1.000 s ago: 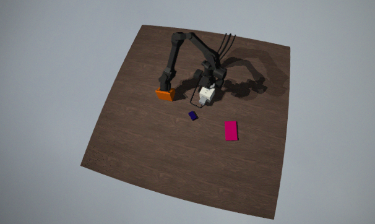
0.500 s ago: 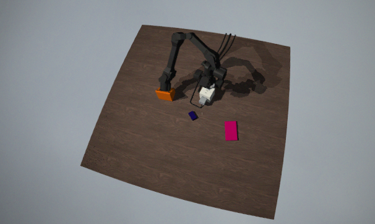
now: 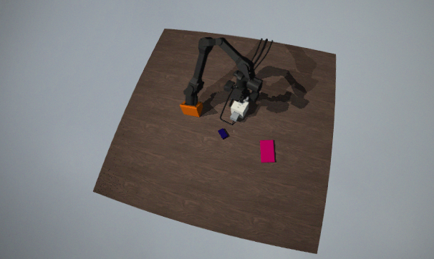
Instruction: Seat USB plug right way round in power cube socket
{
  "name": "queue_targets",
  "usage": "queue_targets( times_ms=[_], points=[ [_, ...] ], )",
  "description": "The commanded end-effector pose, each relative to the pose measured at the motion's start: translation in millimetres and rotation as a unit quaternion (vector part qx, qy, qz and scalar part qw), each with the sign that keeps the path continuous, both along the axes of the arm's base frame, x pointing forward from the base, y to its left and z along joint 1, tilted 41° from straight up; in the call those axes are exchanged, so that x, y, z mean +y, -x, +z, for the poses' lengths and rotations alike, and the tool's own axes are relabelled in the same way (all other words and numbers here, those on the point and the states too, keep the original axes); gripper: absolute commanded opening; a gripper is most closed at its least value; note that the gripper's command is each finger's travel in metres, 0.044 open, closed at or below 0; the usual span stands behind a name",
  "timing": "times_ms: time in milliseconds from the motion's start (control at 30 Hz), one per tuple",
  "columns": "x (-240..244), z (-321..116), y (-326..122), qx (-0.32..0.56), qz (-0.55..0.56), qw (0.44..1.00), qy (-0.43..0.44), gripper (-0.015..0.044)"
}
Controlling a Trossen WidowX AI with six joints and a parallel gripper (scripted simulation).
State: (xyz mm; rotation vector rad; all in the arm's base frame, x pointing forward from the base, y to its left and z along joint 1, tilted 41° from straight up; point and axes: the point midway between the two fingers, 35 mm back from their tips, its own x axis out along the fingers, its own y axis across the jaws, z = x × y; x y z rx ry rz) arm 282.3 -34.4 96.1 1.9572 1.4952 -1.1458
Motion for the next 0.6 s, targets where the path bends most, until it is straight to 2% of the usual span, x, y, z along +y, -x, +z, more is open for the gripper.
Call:
queue_targets(
  times_ms=[0,567],
  points=[
    [0.8,-0.3,-0.4,0.0,-0.002,1.0,-0.001,0.0],
    [2.1,-1.9,-0.6,0.0,-0.002,1.0,-0.001,0.0]
  ],
)
